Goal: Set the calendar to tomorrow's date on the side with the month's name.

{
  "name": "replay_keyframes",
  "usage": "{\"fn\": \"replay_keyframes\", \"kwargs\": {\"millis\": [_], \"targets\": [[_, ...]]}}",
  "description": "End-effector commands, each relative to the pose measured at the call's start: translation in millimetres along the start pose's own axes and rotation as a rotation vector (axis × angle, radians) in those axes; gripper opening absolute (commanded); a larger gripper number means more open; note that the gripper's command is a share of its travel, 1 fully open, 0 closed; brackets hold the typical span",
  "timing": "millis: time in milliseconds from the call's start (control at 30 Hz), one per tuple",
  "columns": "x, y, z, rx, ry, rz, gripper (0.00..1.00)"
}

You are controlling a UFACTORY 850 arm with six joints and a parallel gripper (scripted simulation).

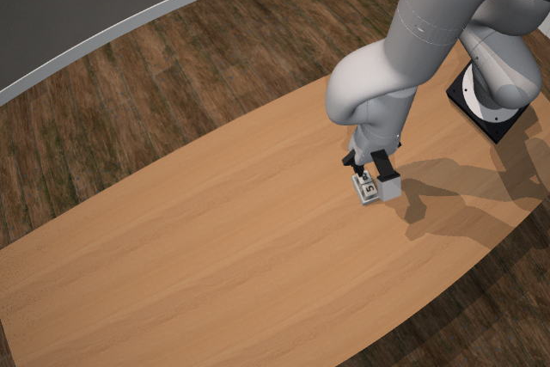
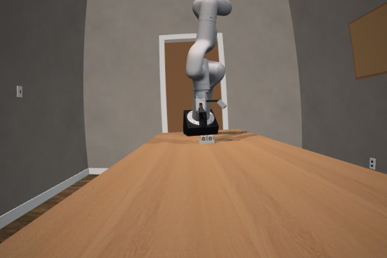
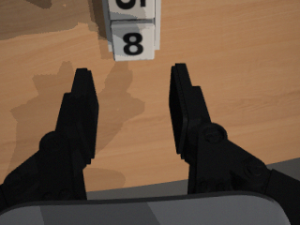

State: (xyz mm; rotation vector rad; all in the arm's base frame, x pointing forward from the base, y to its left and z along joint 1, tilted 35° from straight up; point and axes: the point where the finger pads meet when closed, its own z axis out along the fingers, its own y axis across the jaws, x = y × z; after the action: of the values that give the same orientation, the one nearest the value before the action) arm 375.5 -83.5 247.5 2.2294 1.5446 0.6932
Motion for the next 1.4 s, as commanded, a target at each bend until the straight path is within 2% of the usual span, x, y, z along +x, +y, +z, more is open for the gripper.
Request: {"fn": "replay_keyframes", "kwargs": {"millis": [0, 633, 1367], "targets": [[0.1, 0.6, 7.6, -0.013, -0.001, -0.001, 0.47], [0.0, 0.7, 31.9, -0.013, -0.001, -0.001, 0.47], [-0.1, 0.7, 35.0, -0.013, -0.001, -0.001, 0.47]]}}
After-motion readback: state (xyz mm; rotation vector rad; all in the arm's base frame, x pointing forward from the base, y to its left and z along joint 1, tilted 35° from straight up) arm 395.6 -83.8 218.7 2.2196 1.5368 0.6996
